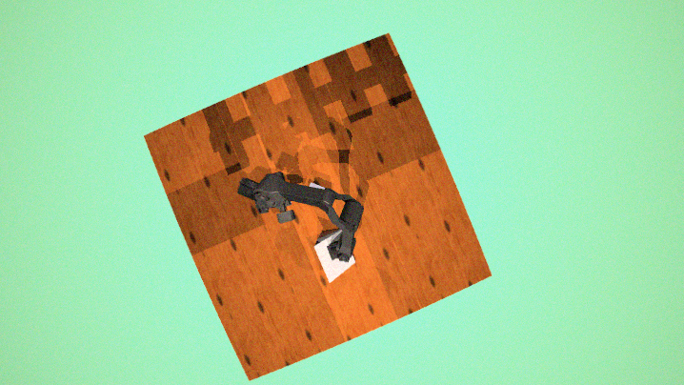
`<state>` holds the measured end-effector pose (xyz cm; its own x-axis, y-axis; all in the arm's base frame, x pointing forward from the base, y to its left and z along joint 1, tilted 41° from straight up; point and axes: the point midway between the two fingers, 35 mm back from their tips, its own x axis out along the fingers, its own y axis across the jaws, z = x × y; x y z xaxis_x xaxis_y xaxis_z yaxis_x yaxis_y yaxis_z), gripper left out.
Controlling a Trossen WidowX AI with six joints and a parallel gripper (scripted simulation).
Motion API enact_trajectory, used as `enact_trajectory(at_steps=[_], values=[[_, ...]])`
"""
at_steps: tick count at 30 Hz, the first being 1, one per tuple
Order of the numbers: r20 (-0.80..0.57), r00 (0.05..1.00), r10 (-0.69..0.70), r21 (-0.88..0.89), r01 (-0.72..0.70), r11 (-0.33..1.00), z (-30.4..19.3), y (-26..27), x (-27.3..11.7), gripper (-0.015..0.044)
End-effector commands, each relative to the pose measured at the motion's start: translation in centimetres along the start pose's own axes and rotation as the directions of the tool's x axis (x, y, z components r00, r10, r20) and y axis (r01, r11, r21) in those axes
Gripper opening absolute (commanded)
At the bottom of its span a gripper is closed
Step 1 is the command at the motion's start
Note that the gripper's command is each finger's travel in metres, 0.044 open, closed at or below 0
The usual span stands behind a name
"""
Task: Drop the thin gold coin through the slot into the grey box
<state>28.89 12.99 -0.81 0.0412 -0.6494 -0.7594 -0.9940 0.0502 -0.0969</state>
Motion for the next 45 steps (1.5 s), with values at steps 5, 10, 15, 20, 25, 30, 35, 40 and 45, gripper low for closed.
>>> enact_trajectory(at_steps=[5,10,15,20,25,30,35,40,45], values=[[0.009,1.0,0.0,0.274,-0.002,0.962,-0.2,-0.4,-0.3,0.0],[0.009,1.0,0.0,0.437,-0.004,0.9,-0.3,-0.6,-0.3,0.0],[0.009,1.0,0.0,0.581,-0.005,0.814,-0.4,-0.8,-0.3,0.0],[0.009,1.0,0.0,0.6,-0.005,0.8,-0.5,-0.8,-0.3,0.0],[0.009,1.0,0.0,0.6,-0.005,0.8,-0.9,-0.8,-0.4,0.0],[0.009,1.0,0.0,0.599,-0.005,0.801,-2.2,-0.8,-0.5,0.0],[0.009,1.0,0.0,0.599,-0.005,0.801,-3.5,-0.7,-0.5,0.0],[0.009,1.0,0.0,0.599,-0.006,0.801,-4.8,-0.6,-0.6,0.0],[0.009,1.0,0.0,0.598,-0.005,0.801,-6.1,-0.4,-0.6,0.0]])
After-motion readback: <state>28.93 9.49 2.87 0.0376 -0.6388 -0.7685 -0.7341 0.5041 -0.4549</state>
